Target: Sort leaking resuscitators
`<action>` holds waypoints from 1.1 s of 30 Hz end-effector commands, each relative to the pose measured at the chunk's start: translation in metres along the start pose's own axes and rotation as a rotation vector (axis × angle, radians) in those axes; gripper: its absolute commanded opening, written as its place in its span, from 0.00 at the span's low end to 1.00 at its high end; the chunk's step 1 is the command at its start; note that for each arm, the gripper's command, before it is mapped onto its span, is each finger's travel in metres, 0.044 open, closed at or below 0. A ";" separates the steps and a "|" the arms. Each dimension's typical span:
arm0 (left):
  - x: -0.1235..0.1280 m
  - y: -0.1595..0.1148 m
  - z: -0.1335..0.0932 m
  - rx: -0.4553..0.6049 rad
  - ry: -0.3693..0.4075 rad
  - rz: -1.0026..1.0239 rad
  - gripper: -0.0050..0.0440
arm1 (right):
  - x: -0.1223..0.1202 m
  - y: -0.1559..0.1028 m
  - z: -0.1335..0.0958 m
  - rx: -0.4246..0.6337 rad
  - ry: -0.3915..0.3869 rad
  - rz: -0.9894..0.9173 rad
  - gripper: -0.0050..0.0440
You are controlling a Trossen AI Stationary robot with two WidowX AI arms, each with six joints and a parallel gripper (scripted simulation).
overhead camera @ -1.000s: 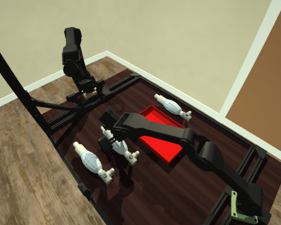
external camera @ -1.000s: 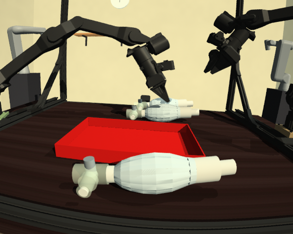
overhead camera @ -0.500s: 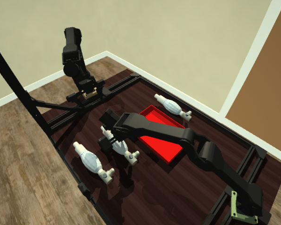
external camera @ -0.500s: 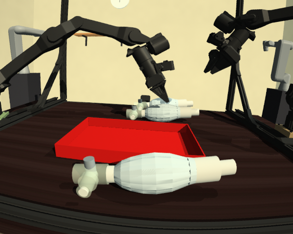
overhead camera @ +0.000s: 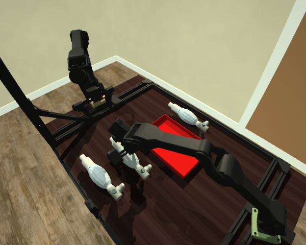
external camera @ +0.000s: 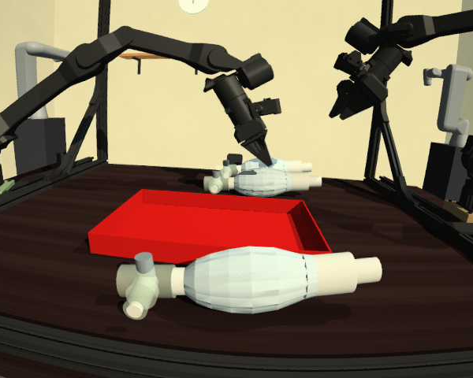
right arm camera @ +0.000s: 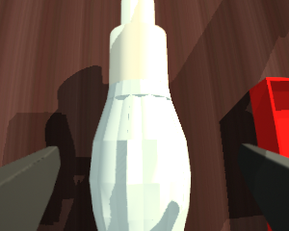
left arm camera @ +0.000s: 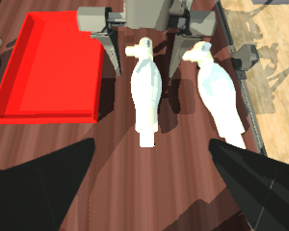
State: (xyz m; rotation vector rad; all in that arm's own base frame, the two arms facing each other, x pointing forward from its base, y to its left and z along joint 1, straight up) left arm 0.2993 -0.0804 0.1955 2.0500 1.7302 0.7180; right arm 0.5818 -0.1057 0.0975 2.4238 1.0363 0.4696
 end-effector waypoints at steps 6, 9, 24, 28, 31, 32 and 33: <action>0.000 0.001 0.000 -0.002 0.001 -0.001 1.00 | 0.009 0.026 -0.030 -0.024 0.025 0.001 1.00; 0.000 0.001 0.000 -0.002 0.001 -0.001 1.00 | 0.009 0.026 -0.030 -0.024 0.025 0.001 1.00; 0.000 0.000 0.000 0.000 0.001 0.001 1.00 | 0.002 -0.005 0.020 0.006 -0.004 -0.001 1.00; 0.000 0.000 0.000 0.000 0.001 0.001 1.00 | 0.002 -0.005 0.020 0.006 -0.004 -0.001 1.00; 0.000 0.000 0.000 0.000 0.001 0.001 1.00 | 0.002 -0.005 0.020 0.006 -0.004 -0.001 1.00; 0.000 0.000 0.000 0.000 0.001 0.001 1.00 | 0.002 -0.005 0.020 0.006 -0.004 -0.001 1.00; 0.000 0.000 0.000 0.000 0.001 0.001 1.00 | 0.002 -0.005 0.020 0.006 -0.004 -0.001 1.00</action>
Point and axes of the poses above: on each arm, the point midway between the two fingers, 35 mm back from their tips, its own z axis out along the fingers, its own x axis across the jaws, y = z × x, the point moved 2 cm from there along -z, back along the fingers, and after that the axes turned 15 degrees about z, right-handed, at the moved point
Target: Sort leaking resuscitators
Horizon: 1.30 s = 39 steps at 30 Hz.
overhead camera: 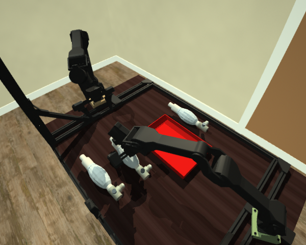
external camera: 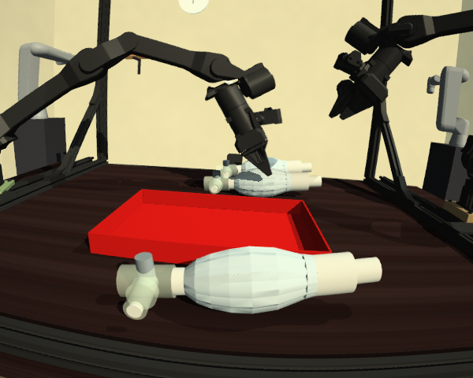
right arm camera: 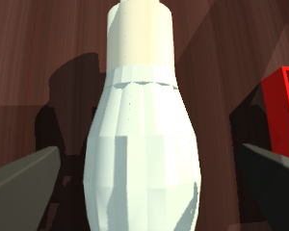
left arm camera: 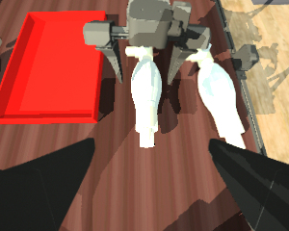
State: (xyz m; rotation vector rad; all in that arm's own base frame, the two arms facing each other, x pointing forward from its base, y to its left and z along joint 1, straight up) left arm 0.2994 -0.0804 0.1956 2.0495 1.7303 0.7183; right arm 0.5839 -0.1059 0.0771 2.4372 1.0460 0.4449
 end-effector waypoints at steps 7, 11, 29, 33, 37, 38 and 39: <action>0.000 0.000 0.000 0.000 0.002 0.000 1.00 | 0.004 0.005 0.002 -0.004 0.002 0.001 1.00; 0.000 0.000 0.000 0.000 0.002 0.000 1.00 | 0.004 0.005 0.002 -0.004 0.002 0.001 1.00; 0.001 0.000 0.000 0.000 0.003 -0.001 1.00 | 0.004 0.005 0.002 0.001 -0.001 0.000 1.00; 0.001 0.000 0.000 0.000 0.003 -0.001 1.00 | 0.004 0.005 0.002 0.001 -0.001 0.000 1.00; 0.000 0.000 0.000 0.000 0.002 0.000 1.00 | 0.004 0.005 0.002 0.001 -0.001 0.000 1.00; 0.000 0.000 0.000 0.000 0.002 0.000 1.00 | 0.004 0.005 0.002 0.001 -0.001 0.000 1.00; 0.000 0.000 0.000 0.000 0.002 0.000 1.00 | 0.004 0.005 0.002 0.001 -0.001 0.000 1.00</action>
Point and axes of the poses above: on each arm, the point midway between the two fingers, 35 mm back from their tips, its own z axis out along the fingers, its own x axis across the jaws, y = z × x, the point moved 2 cm from there along -z, back along the fingers, and after that the axes turned 15 degrees about z, right-handed, at the moved point
